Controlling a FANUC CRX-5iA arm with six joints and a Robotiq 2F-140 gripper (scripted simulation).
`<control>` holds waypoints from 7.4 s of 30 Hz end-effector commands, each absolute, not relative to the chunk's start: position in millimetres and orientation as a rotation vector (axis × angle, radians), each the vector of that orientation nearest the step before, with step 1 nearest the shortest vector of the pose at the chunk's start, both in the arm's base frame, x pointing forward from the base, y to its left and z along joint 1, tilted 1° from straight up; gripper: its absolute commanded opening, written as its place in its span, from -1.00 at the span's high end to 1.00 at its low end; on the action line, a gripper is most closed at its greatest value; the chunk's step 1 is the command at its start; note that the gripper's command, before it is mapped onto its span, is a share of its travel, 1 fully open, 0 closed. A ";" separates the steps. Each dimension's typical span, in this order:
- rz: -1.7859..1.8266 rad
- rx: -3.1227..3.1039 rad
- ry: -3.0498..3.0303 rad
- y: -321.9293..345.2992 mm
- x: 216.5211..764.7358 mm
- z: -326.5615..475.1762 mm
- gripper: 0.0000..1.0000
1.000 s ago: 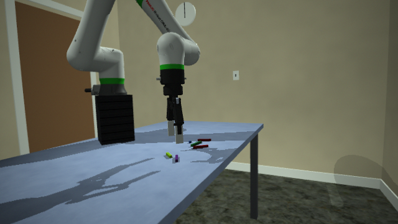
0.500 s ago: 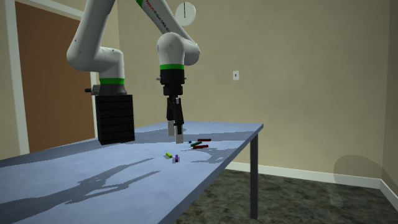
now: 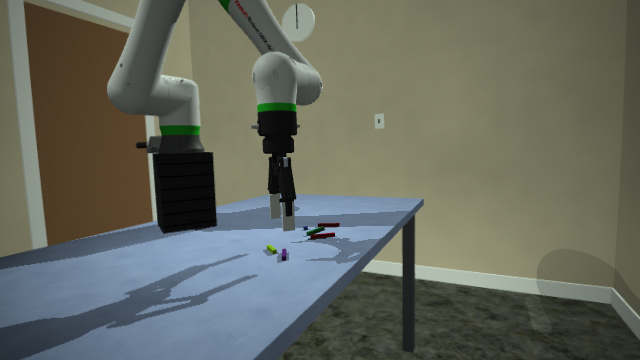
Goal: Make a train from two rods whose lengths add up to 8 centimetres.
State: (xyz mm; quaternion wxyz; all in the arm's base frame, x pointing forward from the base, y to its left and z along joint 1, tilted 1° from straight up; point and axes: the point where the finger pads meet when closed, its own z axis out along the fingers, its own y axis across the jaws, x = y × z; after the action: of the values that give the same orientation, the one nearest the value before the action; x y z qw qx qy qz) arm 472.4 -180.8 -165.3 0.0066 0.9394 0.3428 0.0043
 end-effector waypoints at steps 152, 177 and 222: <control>0.024 3.010 -0.882 18.9 451.3 -146.3 -1.00; 0.024 2.940 -1.097 40.0 437.6 -145.0 0.71; 0.025 2.939 -1.097 40.3 437.8 -158.9 0.71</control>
State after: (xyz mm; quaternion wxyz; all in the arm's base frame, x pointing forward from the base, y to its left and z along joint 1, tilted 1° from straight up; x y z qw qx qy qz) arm 437.5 40.2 -156.1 0.0024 0.9368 -0.3497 0.0077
